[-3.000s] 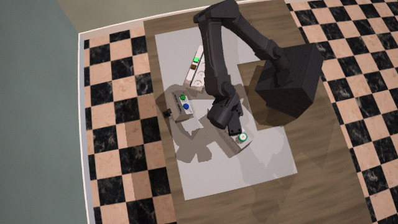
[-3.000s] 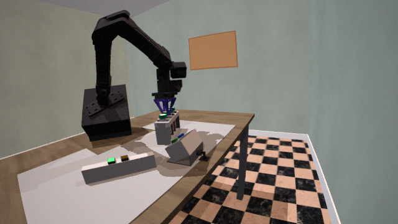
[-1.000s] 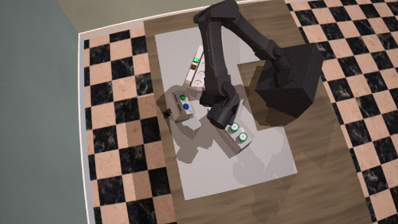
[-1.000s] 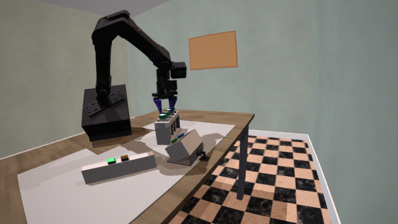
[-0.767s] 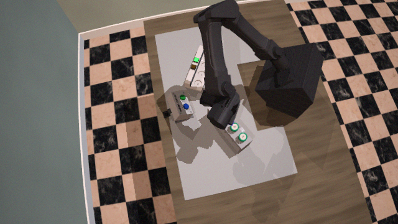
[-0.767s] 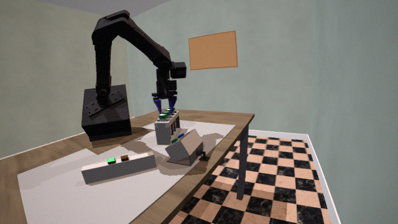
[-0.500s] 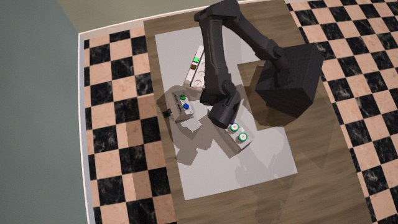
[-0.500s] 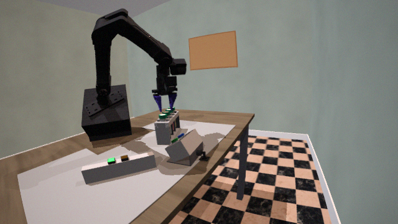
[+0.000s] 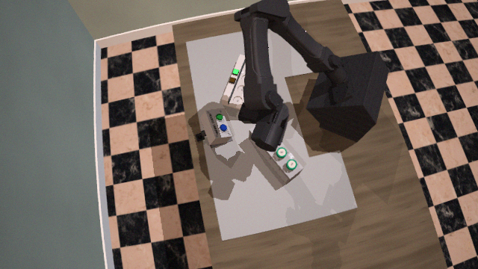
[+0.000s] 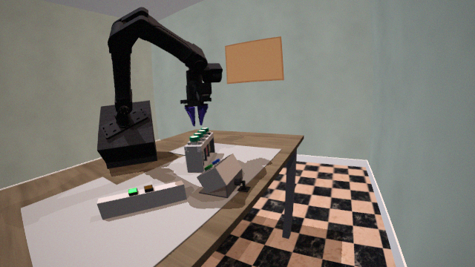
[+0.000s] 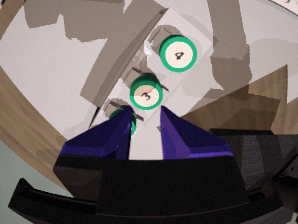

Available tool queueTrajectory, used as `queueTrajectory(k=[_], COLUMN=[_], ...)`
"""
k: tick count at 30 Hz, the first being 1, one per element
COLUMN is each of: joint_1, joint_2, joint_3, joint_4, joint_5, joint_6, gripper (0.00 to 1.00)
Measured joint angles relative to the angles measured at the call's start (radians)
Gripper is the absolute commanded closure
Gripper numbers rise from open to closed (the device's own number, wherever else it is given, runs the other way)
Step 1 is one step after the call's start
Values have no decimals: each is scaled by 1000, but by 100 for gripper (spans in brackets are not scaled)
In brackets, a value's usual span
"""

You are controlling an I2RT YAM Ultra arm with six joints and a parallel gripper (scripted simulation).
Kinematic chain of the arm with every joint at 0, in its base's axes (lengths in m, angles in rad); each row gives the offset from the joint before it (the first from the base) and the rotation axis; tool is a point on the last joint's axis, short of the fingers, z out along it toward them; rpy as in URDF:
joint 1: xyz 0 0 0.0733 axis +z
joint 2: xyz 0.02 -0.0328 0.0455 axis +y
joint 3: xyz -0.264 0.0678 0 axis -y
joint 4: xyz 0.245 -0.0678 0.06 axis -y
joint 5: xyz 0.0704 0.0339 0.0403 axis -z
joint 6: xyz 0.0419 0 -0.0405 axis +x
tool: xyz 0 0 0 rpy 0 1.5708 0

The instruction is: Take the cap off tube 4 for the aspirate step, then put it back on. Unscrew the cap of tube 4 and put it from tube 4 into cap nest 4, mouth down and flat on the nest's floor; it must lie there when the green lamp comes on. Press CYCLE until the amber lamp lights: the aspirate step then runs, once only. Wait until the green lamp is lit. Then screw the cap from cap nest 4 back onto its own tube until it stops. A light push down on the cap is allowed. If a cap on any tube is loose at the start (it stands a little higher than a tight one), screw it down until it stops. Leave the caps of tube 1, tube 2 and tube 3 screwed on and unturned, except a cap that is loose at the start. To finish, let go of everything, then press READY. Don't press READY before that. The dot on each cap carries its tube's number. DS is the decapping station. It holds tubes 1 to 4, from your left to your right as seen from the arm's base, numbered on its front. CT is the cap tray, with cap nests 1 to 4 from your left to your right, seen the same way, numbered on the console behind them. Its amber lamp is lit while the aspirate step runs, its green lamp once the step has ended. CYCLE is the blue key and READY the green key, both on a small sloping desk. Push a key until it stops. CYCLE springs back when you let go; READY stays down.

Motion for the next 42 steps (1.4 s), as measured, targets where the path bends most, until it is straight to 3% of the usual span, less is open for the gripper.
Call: queueTrajectory(k=[12,24,28,31,37,42], joint_1=[-175,-331,-446,-489,-620,-631], joint_2=[-118,-171,-163,-159,-111,-110], joint_3=[66,165,185,201,271,285], joint_4=[-26,-29,10,32,97,121], joint_5=[-5,-42,-67,-81,-133,-150], joint_6=[-634,-932,-1040,-1102,-1246,-1299], gripper=[100,100,100,100,100,100])
